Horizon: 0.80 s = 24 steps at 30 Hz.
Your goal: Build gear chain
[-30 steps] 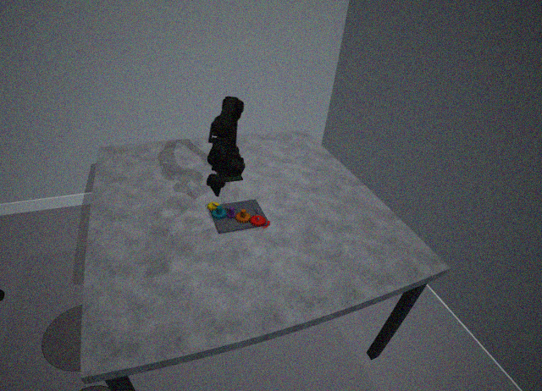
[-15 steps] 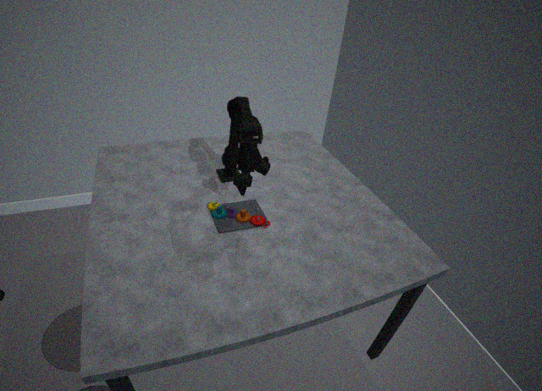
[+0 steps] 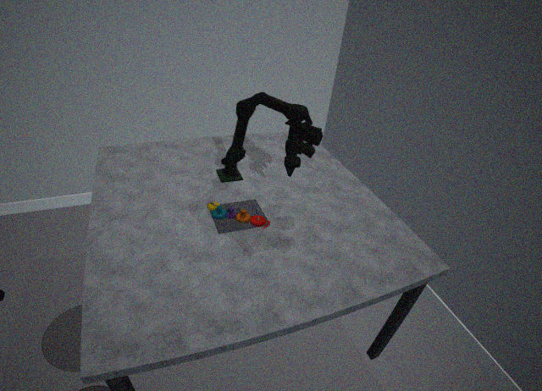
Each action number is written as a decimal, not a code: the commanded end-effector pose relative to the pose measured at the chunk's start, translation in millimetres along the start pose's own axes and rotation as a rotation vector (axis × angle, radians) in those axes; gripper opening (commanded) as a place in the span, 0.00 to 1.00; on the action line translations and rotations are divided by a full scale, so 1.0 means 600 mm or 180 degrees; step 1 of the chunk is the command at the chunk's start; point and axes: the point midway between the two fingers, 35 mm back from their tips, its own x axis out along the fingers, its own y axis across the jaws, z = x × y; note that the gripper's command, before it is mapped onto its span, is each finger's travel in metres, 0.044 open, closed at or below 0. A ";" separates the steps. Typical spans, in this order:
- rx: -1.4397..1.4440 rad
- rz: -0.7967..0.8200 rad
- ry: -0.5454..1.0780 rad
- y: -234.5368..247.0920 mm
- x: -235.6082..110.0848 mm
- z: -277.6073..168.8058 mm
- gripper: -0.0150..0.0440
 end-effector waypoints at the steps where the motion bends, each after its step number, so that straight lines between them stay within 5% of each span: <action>1: 0.0007 -0.0012 -0.0011 0.080 -0.012 0.034 1.00; 5: 0.0008 -0.0003 -0.0019 0.140 -0.019 0.050 1.00; 24: 0.0008 -0.0003 -0.0019 0.140 -0.019 0.050 1.00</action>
